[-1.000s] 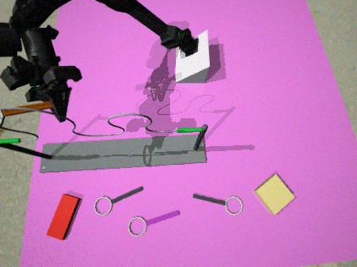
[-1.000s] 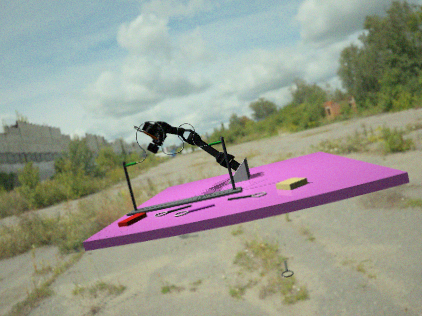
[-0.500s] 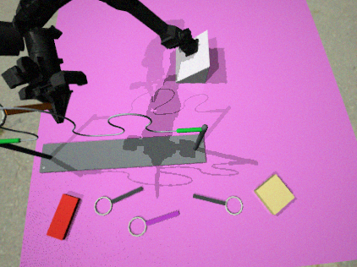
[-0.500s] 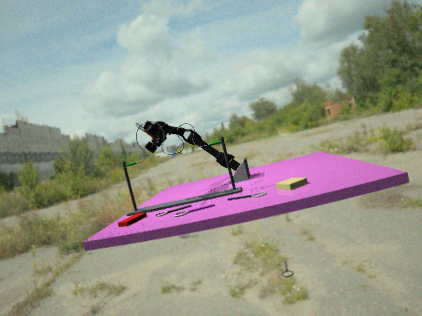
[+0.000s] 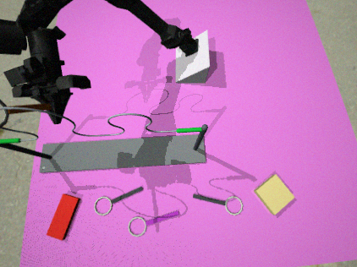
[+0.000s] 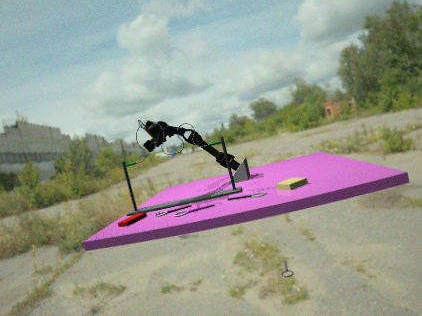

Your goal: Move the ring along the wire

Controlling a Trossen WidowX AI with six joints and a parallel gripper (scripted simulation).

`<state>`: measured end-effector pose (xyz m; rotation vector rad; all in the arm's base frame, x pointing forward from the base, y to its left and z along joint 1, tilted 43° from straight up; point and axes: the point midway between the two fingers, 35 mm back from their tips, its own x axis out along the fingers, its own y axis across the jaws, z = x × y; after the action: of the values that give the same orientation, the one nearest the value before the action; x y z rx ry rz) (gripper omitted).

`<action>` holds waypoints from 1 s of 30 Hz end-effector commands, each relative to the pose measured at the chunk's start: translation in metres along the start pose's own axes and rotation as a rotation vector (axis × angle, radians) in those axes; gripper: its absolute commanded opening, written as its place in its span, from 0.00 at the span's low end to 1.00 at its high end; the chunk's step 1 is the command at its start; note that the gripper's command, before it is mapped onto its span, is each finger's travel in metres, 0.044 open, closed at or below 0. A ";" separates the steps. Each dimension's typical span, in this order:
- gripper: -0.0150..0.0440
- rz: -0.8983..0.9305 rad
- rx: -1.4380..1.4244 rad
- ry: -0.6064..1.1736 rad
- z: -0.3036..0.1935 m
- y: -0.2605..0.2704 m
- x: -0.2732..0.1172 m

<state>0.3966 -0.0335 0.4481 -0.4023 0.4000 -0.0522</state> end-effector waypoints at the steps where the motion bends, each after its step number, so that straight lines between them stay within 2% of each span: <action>1: 0.00 -0.027 -0.051 -0.010 0.001 -0.003 -0.002; 30: 0.00 -0.180 -0.377 -0.052 0.004 -0.018 -0.001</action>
<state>0.3990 -0.0465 0.4563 -0.7683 0.3319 -0.1288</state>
